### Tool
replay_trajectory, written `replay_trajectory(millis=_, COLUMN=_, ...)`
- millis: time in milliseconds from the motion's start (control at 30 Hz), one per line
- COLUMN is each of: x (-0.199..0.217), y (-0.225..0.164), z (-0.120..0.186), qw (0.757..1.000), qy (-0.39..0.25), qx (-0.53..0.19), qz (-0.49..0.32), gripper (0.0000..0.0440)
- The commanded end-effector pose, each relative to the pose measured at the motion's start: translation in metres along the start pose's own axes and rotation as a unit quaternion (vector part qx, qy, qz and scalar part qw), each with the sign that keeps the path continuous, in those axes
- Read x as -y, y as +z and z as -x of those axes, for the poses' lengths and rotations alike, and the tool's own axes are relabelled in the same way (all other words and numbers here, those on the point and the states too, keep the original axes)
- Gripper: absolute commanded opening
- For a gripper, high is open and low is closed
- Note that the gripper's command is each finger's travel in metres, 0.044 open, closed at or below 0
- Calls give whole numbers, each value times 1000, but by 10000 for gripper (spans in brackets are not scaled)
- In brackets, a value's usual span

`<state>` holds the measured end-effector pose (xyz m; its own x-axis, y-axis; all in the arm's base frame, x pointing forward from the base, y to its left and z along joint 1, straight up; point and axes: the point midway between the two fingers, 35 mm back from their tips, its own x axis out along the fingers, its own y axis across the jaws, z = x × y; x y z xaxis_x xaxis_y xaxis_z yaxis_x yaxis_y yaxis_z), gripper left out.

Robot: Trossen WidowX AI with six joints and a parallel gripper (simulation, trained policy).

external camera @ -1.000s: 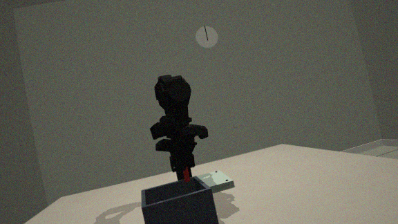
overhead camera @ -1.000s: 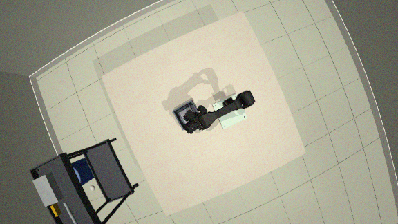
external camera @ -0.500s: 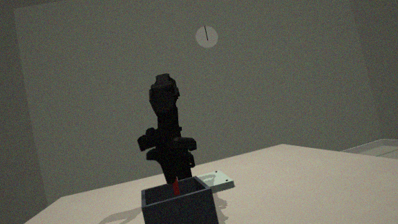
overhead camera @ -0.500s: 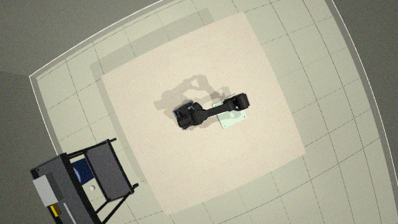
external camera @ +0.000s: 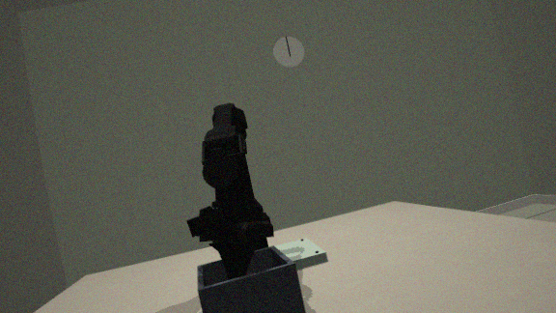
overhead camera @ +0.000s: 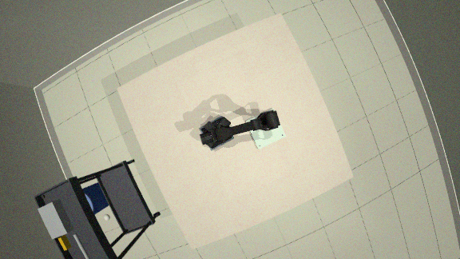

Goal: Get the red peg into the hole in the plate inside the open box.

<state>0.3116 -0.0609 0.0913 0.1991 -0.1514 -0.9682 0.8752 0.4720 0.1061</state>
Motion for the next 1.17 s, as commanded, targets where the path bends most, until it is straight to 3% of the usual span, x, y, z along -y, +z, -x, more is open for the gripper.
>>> replay_trajectory(millis=0, x=-2, y=4, z=-1, qw=1000, qy=-3, qx=-2, qz=6, gripper=149)
replay_trajectory(millis=567, x=-18, y=37, z=-3, qw=1000, qy=-9, qx=-12, qz=25, gripper=128)
replay_trajectory(millis=1133, x=-8, y=72, z=-10, qw=999, qy=-30, qx=-22, qz=23, gripper=113)
